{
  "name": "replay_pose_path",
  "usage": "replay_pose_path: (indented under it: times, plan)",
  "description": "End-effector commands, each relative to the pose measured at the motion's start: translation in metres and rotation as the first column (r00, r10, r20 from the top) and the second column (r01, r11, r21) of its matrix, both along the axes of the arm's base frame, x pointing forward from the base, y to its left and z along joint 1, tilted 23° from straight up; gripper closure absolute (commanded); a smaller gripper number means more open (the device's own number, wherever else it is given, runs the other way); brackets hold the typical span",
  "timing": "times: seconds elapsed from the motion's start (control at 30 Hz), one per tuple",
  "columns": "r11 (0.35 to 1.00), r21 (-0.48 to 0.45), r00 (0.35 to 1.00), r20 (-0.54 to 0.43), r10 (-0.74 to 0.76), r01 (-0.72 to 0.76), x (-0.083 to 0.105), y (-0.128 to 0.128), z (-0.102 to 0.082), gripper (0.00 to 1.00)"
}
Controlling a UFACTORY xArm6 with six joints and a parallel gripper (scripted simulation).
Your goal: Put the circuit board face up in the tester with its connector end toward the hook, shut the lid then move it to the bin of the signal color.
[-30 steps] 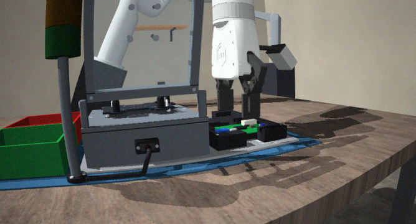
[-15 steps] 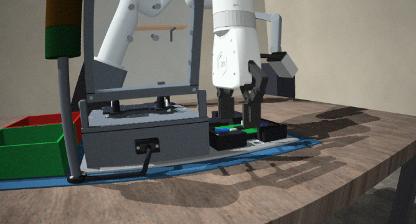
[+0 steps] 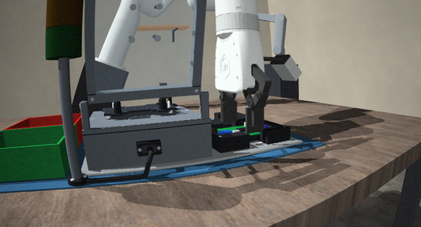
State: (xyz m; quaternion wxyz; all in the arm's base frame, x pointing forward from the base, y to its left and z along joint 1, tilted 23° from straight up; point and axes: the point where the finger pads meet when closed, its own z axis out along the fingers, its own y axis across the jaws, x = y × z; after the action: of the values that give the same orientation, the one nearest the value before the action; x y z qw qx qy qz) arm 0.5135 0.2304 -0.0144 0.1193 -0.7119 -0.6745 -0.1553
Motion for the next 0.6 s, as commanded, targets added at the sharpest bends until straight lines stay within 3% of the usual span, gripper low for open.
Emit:
replay_pose_path:
  times: [0.0, 0.57]
  plan:
    - [1.0, 0.001, 1.0, 0.004, -0.001, 0.001, 0.0018, 0.0016, -0.0022, 0.0]
    - [1.0, 0.001, 1.0, 0.004, -0.001, 0.001, 0.0022, 0.0043, -0.0087, 0.0]
